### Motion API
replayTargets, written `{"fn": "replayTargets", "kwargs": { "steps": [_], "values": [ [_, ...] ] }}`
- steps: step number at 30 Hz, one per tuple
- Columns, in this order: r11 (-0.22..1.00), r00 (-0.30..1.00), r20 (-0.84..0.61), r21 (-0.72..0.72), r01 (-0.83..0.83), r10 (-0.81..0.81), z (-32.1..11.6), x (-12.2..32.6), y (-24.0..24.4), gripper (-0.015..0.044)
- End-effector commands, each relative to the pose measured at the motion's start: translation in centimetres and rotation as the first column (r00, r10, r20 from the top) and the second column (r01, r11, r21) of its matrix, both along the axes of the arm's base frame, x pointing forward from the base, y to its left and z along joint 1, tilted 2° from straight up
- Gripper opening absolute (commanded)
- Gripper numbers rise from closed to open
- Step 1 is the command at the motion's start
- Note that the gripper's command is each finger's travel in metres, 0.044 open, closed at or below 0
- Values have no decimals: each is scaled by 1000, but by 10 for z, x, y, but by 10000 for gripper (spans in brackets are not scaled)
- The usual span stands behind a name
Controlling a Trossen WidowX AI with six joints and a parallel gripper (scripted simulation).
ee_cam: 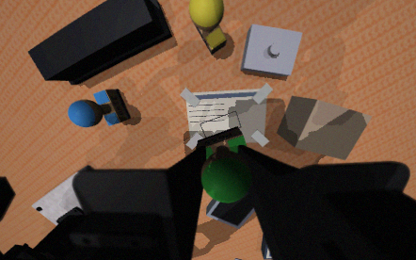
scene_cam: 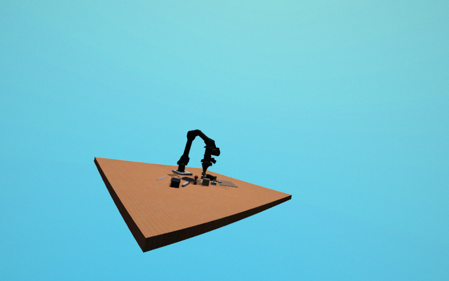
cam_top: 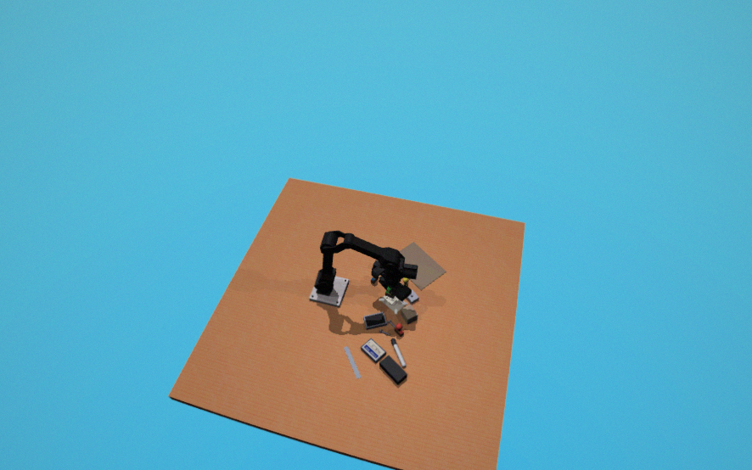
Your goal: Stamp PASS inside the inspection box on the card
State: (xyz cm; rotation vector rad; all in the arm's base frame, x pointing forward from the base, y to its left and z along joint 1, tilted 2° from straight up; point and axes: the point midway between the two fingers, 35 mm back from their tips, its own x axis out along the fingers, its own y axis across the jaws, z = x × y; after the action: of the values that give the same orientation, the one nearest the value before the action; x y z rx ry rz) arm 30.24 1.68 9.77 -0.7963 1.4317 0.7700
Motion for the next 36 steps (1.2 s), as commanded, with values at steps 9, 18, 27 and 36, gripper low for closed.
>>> {"fn": "replayTargets", "kwargs": {
  "steps": [9,18,27,36],
  "values": [
    [1000,1000,14,-1,1,-1,18,1,0,0],
    [1000,1000,12,-2,3,-3,21,-32,-12,0],
    [1000,1000,9,-3,5,-5,20,-73,-24,0],
    [1000,1000,8,-3,6,-6,16,-97,-29,0]
  ]
}}
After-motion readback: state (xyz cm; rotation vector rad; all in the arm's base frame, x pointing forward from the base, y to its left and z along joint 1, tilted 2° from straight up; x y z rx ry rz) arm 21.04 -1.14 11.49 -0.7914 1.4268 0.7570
